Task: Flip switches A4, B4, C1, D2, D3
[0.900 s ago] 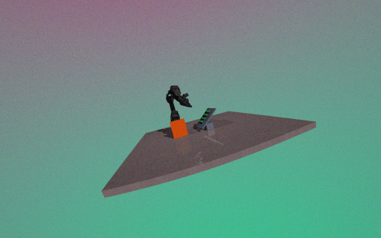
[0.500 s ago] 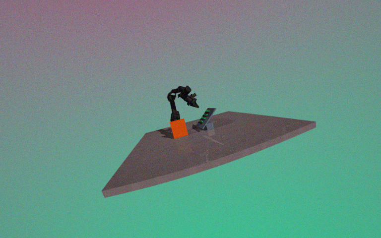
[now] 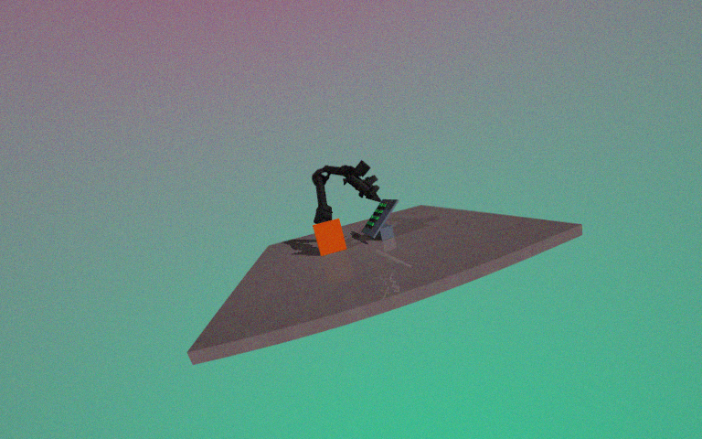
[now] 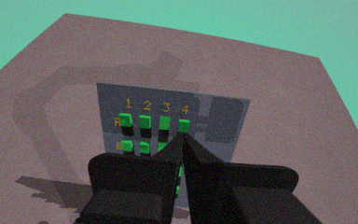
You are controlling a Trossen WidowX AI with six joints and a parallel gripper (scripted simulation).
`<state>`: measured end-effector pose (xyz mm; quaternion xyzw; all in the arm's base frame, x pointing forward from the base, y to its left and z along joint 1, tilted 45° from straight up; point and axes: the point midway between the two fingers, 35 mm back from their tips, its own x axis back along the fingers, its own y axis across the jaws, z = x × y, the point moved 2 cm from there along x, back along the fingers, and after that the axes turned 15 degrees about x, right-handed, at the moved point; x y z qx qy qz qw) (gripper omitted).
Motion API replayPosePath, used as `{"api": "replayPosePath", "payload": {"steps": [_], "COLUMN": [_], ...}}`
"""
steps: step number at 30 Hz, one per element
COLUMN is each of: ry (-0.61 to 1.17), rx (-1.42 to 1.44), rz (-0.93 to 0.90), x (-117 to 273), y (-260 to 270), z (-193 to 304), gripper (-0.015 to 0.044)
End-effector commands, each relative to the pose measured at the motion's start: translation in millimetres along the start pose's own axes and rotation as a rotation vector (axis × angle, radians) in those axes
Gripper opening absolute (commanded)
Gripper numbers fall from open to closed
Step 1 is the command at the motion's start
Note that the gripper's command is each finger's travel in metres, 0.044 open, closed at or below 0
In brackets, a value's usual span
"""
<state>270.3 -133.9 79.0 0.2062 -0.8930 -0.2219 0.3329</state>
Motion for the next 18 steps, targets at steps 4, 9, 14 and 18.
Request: {"api": "replayPosePath", "payload": {"steps": [4,9,14,18], "ry": [0.001,0.001,0.001,0.001], "rx": [-0.013,-0.013,-0.012,-0.012], "rz": [0.006,0.006,0.006,0.006], "x": [-11.2,-14.5,-22.1,-26.2], "y": [-1.2,-1.3,-1.5,-1.5], "z": [2.0,1.9,1.7,1.5], "gripper": [0.0,0.0,0.0,0.0]}}
